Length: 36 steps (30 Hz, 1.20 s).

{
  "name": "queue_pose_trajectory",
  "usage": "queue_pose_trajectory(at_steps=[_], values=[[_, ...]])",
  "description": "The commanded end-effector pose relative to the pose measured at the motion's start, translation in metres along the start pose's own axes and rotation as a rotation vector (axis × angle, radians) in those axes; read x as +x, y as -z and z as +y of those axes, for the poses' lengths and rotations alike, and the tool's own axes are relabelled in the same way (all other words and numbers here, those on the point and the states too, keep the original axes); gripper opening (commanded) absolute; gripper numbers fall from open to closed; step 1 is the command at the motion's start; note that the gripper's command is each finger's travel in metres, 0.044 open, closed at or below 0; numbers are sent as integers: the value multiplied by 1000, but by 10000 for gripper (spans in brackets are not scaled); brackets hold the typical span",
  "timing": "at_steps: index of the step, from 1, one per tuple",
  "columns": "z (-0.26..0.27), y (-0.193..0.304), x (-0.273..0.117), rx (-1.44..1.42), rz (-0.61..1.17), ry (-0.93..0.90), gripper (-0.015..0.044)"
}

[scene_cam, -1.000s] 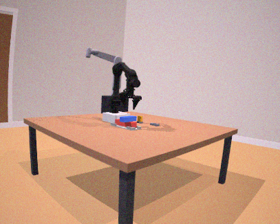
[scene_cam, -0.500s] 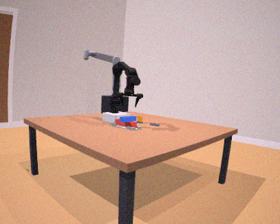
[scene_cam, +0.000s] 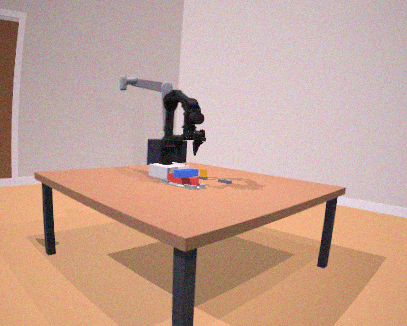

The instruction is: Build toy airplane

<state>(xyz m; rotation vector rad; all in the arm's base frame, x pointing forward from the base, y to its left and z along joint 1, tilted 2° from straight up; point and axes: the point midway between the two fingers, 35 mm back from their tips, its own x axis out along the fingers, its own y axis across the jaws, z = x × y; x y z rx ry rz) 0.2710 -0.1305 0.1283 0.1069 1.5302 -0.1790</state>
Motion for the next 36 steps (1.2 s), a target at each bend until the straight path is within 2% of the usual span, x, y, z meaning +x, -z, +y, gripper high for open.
queue_pose_trajectory(at_steps=[1, 6, 12, 25, 31, 36], values=[[0, -1, -1, -77, -3, -2, 440], [10, -1, -1, -77, -3, -4, 440], [92, 14, -2, -77, -1, -15, 440], [215, 105, 2, -72, 7, -26, 440], [224, 117, 5, -77, 7, -24, 440], [225, 118, 57, -77, 7, -24, 440]])
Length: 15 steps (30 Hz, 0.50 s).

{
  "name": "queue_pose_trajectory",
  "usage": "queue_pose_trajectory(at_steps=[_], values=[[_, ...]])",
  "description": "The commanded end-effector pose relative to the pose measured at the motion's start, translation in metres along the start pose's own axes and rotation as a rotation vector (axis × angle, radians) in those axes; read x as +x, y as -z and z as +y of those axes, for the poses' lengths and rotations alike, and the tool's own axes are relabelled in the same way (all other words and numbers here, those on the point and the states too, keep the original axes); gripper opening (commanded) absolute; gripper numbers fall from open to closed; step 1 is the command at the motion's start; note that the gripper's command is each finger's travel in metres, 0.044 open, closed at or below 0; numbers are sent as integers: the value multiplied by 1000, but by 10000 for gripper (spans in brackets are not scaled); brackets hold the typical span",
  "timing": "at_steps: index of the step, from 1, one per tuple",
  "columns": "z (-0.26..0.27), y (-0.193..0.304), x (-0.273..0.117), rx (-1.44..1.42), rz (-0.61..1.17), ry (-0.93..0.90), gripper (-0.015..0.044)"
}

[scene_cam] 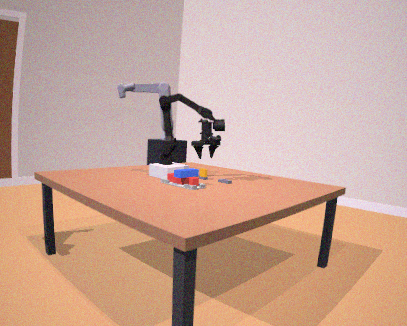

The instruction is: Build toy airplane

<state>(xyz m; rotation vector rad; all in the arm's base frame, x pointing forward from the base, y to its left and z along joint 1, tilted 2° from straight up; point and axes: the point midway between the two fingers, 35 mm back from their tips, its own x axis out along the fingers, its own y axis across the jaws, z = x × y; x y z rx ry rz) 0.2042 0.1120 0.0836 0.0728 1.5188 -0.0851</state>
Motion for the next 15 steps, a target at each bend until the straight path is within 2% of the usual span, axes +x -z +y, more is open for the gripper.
queue_pose_trajectory(at_steps=[1, 15], values=[[-4, 7, 29, 4, 21, 17, 440], [-4, 7, 51, 3, 21, 17, 440]])
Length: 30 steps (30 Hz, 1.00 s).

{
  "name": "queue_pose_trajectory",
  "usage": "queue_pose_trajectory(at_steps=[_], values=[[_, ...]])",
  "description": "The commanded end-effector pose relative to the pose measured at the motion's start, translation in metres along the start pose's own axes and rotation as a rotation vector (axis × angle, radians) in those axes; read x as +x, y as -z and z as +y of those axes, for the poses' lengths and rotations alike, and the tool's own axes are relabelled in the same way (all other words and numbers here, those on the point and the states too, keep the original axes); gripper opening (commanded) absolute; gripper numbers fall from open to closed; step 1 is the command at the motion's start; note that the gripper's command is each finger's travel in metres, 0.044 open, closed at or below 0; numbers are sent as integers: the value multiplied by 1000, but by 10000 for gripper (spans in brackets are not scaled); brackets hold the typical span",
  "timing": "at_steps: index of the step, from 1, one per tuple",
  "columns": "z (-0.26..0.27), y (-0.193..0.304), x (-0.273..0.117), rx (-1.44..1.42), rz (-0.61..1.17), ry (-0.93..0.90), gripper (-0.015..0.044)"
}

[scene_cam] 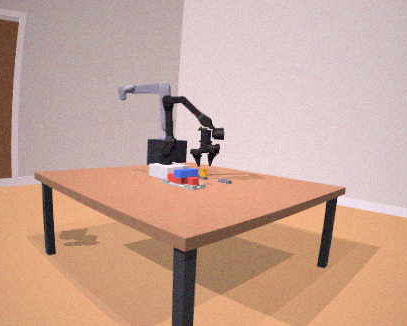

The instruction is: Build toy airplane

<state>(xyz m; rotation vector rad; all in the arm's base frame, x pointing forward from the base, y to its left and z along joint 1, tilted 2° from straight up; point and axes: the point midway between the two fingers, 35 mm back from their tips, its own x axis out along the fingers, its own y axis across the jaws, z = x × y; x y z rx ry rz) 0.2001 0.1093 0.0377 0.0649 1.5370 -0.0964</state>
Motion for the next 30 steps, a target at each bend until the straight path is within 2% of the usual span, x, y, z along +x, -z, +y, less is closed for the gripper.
queue_pose_trajectory(at_steps=[1, 30], values=[[-1, 1, 7, 1, 4, 4, 440], [-2, 2, 51, 3, 4, 4, 440]])
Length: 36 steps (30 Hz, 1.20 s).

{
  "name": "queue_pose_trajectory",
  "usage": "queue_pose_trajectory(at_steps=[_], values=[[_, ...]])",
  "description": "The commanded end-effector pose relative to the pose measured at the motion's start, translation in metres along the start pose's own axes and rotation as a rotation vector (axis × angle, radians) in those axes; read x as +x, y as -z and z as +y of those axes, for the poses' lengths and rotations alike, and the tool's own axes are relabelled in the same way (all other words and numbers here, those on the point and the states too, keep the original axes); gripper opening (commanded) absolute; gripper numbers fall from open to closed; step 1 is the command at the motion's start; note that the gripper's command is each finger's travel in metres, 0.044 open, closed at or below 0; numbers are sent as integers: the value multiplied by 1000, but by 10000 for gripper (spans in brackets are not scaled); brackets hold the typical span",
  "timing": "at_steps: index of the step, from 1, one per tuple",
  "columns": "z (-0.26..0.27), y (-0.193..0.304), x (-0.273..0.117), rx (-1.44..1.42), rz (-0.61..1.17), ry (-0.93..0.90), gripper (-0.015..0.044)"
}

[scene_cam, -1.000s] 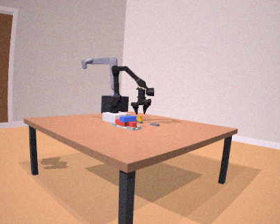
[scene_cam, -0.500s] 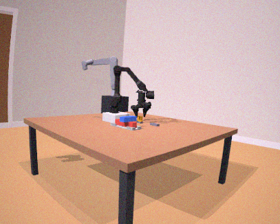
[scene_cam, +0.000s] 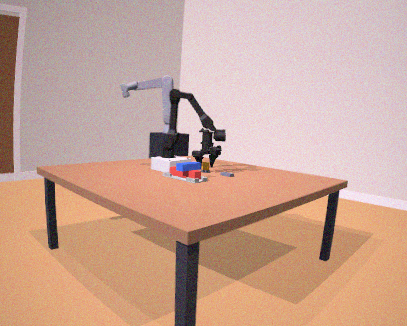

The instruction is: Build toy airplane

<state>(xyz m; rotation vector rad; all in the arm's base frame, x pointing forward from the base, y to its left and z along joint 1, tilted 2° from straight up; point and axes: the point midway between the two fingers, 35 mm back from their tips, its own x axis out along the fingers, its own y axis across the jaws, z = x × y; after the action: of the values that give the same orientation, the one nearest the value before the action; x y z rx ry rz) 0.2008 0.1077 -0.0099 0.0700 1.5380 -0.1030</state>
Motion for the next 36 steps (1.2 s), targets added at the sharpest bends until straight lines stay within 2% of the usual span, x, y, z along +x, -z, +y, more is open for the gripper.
queue_pose_trajectory(at_steps=[1, 14, 21, 22, 36], values=[[-1, 2, 4, -5, 2, 3, 414], [-1, 2, 4, -5, 2, 3, 72], [-1, 2, 4, -5, 2, 3, 26], [-1, 2, 4, -5, 2, 3, 0], [3, -3, -26, -16, 11, 2, 0]])
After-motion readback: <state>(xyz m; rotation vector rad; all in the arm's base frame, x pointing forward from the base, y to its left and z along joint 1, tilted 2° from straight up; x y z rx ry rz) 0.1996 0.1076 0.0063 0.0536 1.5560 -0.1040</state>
